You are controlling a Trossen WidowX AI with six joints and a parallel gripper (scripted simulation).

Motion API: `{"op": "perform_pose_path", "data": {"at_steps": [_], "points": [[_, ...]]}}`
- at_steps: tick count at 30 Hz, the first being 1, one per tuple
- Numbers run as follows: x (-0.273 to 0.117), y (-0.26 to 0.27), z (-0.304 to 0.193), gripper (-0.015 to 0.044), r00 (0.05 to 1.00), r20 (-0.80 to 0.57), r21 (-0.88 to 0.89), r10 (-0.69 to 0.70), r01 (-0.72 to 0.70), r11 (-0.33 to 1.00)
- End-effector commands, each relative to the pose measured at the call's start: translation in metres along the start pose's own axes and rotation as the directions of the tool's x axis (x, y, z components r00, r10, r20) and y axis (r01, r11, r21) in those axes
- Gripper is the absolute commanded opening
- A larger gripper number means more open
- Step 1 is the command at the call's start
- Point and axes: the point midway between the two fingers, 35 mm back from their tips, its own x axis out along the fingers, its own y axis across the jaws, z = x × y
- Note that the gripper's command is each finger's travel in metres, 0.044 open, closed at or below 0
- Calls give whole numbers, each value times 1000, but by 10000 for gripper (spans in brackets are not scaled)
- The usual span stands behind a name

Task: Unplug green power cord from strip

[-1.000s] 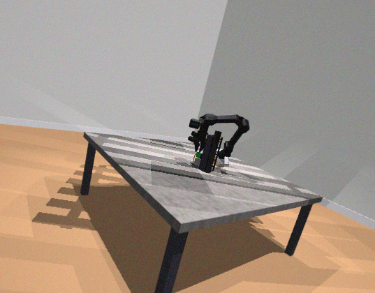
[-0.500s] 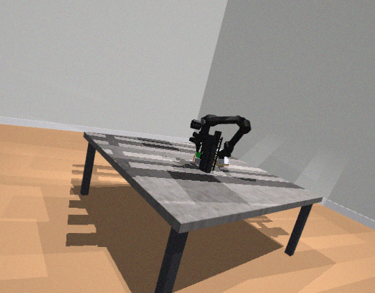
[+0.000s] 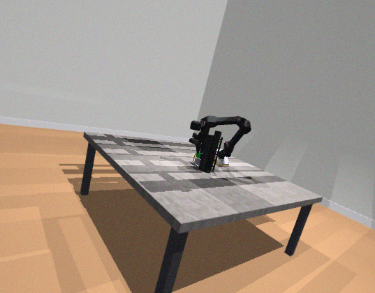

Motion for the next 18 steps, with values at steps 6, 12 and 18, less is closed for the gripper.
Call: {"op": "perform_pose_path", "data": {"at_steps": [6, 12, 18], "points": [[-1, 0, 3, 0, 1000, 1, -1, 0, 0, 1000], [-1, 1, 12, 0, 1000, 2, 0, 1, -1, 1000], [-1, 2, 22, 0, 1000, 2, 1, 1, -1, 1000]]}}
